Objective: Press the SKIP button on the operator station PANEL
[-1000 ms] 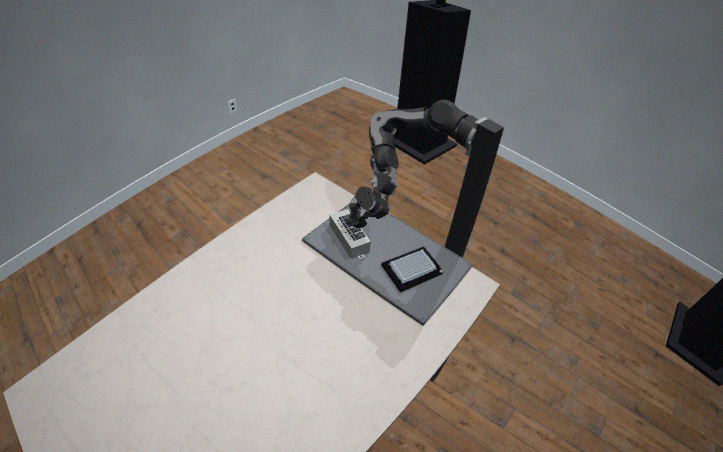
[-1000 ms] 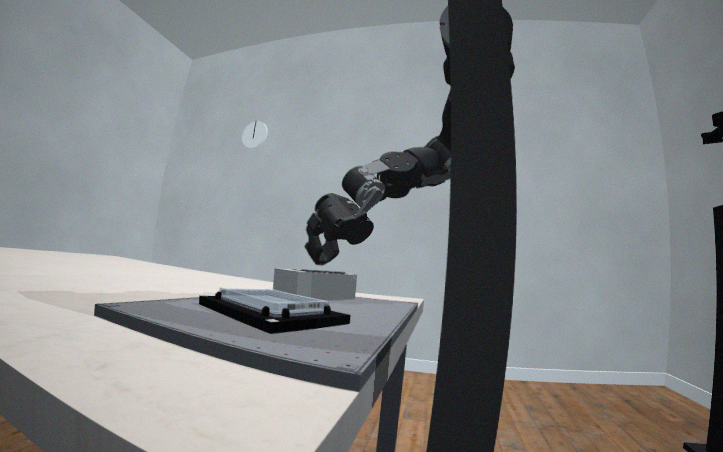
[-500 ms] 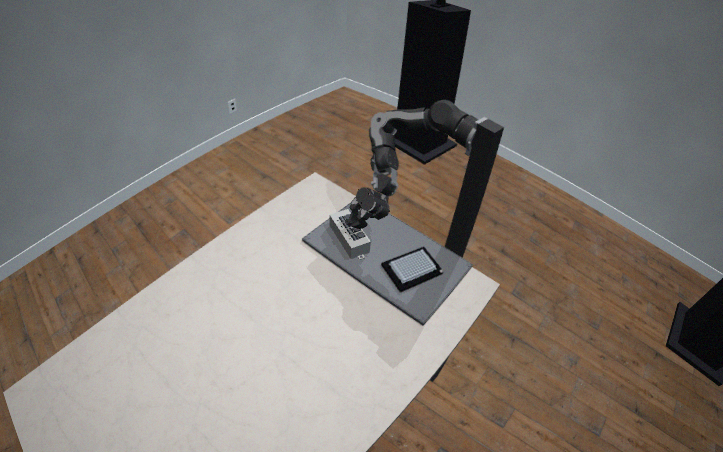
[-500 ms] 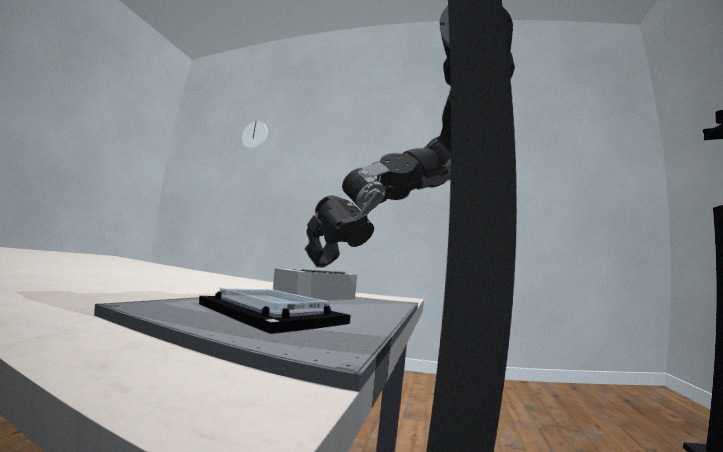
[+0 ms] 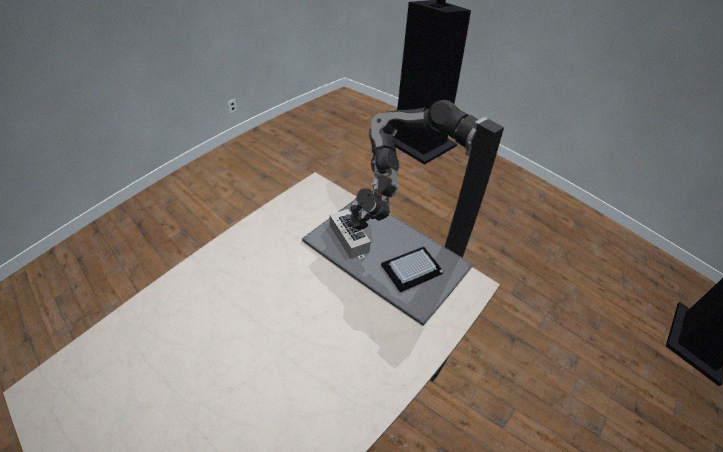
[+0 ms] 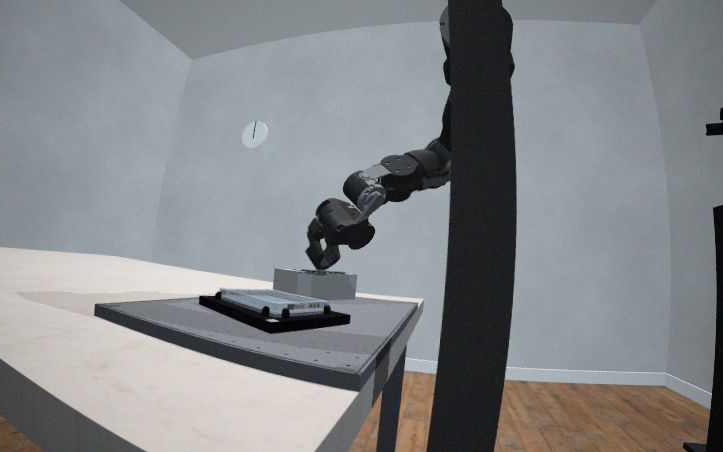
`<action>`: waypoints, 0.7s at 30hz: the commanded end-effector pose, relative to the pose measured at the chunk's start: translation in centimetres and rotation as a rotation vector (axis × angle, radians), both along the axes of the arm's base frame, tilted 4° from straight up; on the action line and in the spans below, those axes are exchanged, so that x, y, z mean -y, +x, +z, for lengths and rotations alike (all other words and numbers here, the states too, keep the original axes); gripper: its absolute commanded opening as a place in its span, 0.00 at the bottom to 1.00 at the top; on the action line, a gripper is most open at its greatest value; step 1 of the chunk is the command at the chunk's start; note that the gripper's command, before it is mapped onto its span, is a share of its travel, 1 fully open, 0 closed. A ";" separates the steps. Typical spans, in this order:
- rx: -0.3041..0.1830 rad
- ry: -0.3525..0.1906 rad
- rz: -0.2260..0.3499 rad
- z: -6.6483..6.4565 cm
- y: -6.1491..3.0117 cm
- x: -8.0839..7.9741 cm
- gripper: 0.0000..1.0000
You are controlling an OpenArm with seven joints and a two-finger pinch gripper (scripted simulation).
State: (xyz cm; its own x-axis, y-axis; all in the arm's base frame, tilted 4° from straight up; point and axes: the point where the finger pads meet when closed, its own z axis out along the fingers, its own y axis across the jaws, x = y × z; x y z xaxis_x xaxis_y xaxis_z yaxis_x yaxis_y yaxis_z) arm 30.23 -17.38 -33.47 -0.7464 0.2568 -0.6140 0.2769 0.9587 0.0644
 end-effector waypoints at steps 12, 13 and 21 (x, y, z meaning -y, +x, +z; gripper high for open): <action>0.009 0.006 0.001 -0.4 0.15 -0.1 0.00; 0.009 0.006 0.001 -0.4 0.15 -0.1 0.00; 0.012 0.007 0.000 -0.4 0.33 -0.1 0.00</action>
State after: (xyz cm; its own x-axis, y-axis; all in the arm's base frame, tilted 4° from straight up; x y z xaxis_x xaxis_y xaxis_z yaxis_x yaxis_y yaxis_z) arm 30.39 -17.37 -33.93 -0.7422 0.2591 -0.6181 0.2795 0.9579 0.0660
